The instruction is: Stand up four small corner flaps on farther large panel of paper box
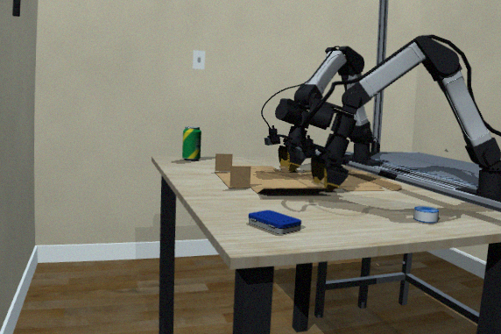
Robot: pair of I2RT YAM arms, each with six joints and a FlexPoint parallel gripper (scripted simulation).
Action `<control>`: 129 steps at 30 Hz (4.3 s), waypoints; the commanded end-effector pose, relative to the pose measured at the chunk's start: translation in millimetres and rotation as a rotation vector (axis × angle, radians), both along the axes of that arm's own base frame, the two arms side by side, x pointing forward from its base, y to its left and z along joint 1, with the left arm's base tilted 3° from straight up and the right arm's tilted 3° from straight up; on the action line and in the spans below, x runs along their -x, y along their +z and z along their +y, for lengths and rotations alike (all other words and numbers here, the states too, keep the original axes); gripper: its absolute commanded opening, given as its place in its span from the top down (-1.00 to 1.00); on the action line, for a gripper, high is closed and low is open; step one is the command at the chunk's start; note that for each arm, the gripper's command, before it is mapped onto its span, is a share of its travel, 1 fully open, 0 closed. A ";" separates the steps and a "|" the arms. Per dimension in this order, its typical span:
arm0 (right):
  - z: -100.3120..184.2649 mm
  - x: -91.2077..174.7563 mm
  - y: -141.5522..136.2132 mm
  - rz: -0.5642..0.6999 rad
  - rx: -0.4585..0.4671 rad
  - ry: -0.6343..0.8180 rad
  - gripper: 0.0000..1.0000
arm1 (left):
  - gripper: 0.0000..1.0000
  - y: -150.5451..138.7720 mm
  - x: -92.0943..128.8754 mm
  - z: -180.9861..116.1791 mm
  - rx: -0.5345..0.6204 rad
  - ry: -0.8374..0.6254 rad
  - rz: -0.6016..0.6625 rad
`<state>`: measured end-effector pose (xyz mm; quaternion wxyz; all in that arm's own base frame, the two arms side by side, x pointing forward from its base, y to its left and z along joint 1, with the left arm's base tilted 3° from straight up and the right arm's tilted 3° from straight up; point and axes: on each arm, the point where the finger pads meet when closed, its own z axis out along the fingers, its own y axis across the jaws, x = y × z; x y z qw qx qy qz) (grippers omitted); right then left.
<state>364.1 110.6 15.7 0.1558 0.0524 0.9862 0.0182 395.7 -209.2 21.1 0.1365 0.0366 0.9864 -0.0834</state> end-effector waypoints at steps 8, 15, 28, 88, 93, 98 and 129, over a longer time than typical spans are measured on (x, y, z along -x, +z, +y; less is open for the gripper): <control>-0.3 -1.5 -1.6 0.013 0.034 -0.008 -0.54 | -0.54 -14.9 0.9 9.6 -0.020 0.019 0.020; 0.1 -1.5 -3.1 0.017 0.072 -0.010 -0.54 | -0.54 -15.7 1.5 10.1 -0.021 0.017 0.023; 0.6 -1.4 -5.7 0.024 0.141 -0.013 -0.54 | -0.54 -15.9 -0.1 10.5 -0.018 0.024 0.017; -1.1 5.4 -12.9 0.052 0.165 -0.010 -0.54 | -0.54 8.3 0.3 -15.4 0.011 0.036 -0.006; -1.1 5.4 -12.9 0.052 0.165 -0.010 -0.54 | -0.54 22.1 2.0 -17.3 0.027 0.041 -0.027; -1.1 5.4 -12.9 0.052 0.165 -0.010 -0.54 | -0.54 24.4 3.4 -18.5 0.027 0.048 -0.028; -1.1 5.4 -12.8 0.052 0.166 -0.009 -0.54 | -0.54 50.8 8.0 -28.9 0.026 0.086 -0.039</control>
